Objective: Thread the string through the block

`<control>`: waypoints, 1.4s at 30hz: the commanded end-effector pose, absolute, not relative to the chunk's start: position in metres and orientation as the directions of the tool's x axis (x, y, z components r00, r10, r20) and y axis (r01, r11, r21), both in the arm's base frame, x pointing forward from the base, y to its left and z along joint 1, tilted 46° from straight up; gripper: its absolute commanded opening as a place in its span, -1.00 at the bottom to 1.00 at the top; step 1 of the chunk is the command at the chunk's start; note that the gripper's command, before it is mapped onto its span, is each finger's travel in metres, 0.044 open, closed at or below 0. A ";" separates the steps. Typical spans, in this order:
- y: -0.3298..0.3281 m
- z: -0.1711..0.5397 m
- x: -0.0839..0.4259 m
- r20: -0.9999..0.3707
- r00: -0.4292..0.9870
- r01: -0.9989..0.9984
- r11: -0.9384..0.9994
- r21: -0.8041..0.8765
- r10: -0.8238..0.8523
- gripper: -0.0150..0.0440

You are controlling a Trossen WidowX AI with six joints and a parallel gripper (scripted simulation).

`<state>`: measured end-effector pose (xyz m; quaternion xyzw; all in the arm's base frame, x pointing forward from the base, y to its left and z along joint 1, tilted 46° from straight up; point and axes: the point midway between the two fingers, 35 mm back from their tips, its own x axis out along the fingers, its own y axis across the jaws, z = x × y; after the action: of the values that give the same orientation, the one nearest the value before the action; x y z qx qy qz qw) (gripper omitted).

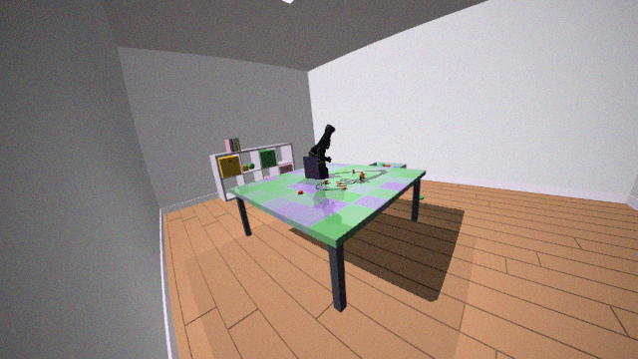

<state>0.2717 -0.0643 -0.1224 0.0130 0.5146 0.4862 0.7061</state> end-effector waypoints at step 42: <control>-0.029 -0.093 0.278 -0.696 -0.007 0.970 -0.163 -0.178 0.718 -0.08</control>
<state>0.2761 -0.0383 -0.0994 0.6075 0.6884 -0.1824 0.3518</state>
